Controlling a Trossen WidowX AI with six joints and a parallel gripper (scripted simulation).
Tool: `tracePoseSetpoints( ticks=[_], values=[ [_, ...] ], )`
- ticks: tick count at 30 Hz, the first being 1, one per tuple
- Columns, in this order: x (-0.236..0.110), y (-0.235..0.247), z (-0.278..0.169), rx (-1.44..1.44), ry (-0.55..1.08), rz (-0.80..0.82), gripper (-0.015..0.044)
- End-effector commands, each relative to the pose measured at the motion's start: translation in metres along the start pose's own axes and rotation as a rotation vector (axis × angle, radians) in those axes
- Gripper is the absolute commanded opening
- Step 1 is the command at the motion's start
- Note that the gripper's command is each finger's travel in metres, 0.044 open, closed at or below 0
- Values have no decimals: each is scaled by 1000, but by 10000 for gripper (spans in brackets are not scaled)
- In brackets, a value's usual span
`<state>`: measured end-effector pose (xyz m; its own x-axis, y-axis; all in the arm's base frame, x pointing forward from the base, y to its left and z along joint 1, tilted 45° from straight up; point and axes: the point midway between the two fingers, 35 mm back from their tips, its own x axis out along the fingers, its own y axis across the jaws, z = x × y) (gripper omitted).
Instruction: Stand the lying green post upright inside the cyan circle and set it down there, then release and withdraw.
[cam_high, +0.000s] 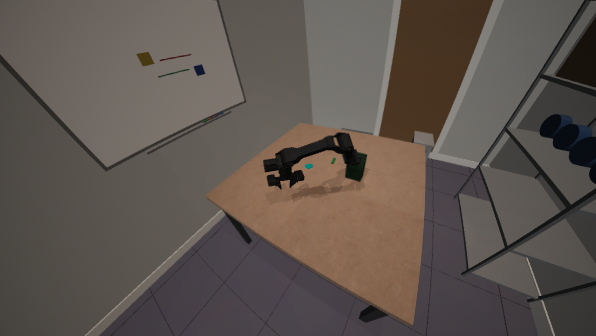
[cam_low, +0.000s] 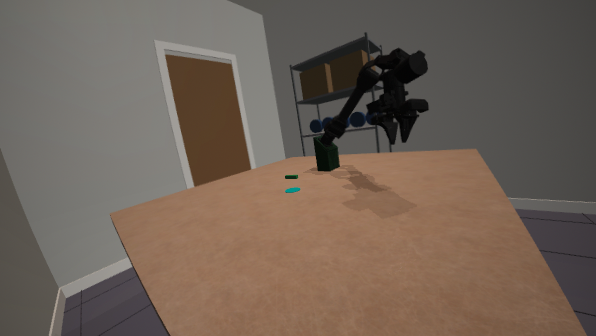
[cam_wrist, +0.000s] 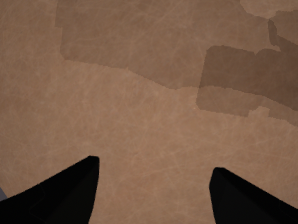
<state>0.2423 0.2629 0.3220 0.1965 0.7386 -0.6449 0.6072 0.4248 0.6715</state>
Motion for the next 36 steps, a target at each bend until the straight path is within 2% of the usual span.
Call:
tracePoseSetpoints(
  ticks=[1,10,20,28,36],
  values=[
    [19,-19,68,49,-79,-71,233],
    [28,-82,186,171,-174,-198,233],
    [12,-193,283,349,-186,-309,233],
    [-7,-298,317,509,-127,-338,233],
    [-21,-393,314,657,-37,-286,233]
  ],
)
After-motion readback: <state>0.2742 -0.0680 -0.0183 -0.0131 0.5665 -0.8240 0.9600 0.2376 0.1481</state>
